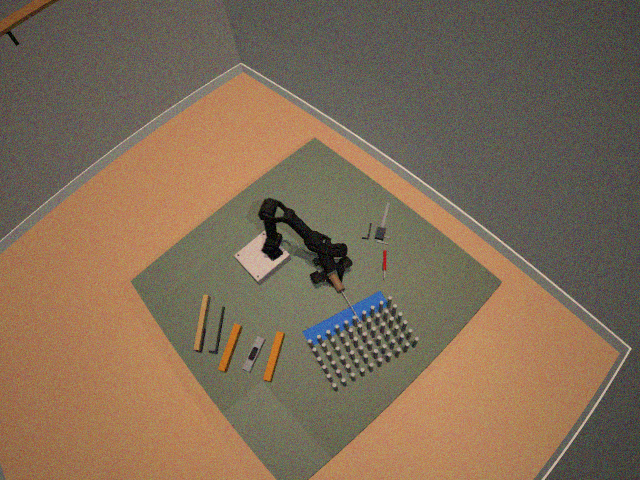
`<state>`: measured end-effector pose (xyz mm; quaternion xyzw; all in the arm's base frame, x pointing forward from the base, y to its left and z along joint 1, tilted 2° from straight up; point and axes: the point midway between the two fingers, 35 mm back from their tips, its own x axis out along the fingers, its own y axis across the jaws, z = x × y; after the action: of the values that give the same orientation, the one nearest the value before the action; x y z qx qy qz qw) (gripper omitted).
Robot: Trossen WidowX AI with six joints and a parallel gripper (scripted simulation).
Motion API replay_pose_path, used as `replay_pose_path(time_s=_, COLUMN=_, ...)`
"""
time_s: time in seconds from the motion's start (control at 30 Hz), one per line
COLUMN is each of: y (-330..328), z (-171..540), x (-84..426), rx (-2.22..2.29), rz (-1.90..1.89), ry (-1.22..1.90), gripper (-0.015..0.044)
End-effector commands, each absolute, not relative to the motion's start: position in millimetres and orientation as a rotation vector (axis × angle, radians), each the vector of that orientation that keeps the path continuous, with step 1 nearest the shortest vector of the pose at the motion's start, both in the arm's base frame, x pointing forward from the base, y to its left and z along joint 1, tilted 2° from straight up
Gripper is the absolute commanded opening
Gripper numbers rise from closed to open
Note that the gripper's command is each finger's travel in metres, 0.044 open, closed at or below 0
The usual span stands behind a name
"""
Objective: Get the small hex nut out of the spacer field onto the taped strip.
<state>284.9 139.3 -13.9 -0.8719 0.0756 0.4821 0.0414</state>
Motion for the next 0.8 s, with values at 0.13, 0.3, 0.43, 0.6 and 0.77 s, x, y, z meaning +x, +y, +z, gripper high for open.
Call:
replay_pose_path(time_s=0.13, y=140, z=-13, x=277, rx=-2.669, rz=1.476, ry=0.233, gripper=0.0000)
replay_pose_path(time_s=0.3, y=141, z=-13, x=273, rx=-2.668, rz=1.477, ry=0.233, gripper=0.0000)
replay_pose_path(time_s=0.43, y=141, z=-13, x=270, rx=-2.668, rz=1.477, ry=0.232, gripper=0.0000)
replay_pose_path(time_s=0.6, y=142, z=-13, x=266, rx=-2.668, rz=1.477, ry=0.232, gripper=0.0000)
replay_pose_path(time_s=0.77, y=143, z=-13, x=263, rx=-2.668, rz=1.477, ry=0.232, gripper=0.0000)
